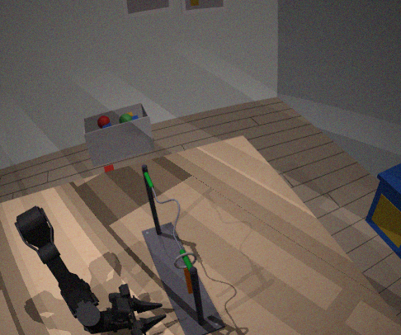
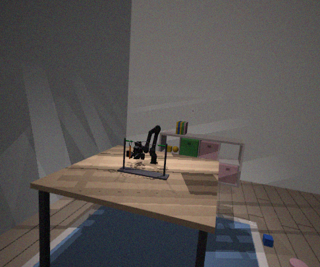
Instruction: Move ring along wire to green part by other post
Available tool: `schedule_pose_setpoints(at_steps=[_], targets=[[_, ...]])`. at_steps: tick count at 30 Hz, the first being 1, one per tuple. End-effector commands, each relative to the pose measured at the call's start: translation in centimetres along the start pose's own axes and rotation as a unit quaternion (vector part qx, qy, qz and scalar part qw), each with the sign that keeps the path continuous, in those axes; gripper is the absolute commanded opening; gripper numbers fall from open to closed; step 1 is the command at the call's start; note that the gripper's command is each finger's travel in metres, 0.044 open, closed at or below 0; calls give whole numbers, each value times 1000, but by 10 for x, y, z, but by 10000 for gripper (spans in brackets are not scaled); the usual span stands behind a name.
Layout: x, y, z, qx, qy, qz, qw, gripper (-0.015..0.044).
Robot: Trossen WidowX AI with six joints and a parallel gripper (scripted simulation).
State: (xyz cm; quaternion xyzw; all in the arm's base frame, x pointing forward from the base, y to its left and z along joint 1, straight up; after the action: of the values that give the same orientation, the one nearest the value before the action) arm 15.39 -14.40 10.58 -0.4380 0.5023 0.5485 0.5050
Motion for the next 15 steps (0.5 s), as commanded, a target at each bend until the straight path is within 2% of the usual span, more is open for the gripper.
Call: schedule_pose_setpoints(at_steps=[1, 7, 15], targets=[[10, 6, 11, -20, -17, 1, 1000, 160], [8, 4, 11, -19, -15, 0, 1000, 160], [-21, -26, 13, -21, -6, -30, 999, 160]])
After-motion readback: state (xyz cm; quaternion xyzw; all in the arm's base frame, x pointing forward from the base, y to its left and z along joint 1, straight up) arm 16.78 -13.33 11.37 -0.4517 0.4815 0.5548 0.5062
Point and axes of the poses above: the point midway between the two fingers, 35 mm back from their tips, its own y axis back along the fingers, its own z axis across the jaws, x = y × z, the point moved 5 cm from there along y, back along the fingers, and after that the axes turned 8 degrees about -y, right-handed, at the moved point
